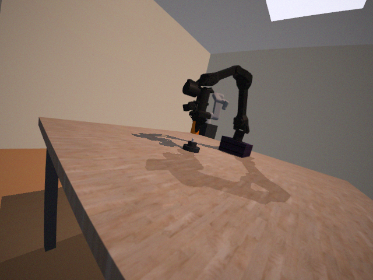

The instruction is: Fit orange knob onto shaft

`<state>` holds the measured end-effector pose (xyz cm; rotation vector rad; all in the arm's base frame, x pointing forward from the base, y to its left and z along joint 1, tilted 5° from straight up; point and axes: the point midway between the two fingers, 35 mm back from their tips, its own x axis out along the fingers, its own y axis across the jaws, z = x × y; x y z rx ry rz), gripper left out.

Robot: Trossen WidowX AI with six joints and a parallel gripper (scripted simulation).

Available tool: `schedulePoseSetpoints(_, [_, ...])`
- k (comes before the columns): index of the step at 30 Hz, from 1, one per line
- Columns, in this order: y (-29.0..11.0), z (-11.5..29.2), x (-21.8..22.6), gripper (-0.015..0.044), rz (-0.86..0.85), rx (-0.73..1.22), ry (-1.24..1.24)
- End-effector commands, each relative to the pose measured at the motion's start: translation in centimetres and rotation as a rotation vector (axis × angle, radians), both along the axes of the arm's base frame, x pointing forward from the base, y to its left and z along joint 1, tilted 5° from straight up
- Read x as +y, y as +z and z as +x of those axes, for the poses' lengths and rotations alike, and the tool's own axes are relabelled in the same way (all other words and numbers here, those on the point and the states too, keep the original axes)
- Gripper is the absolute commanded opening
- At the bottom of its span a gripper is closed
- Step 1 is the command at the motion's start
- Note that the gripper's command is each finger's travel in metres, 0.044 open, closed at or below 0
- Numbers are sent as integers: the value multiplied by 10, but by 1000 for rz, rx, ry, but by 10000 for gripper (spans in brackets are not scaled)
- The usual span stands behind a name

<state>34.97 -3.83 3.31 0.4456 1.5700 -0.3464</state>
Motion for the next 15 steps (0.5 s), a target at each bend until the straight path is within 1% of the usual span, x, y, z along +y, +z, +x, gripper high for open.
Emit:
schedulePoseSetpoints(1, [1,0,0,0,-3,-8,108])
schedulePoseSetpoints(15, [1,-3,1,0,4,-32,478])
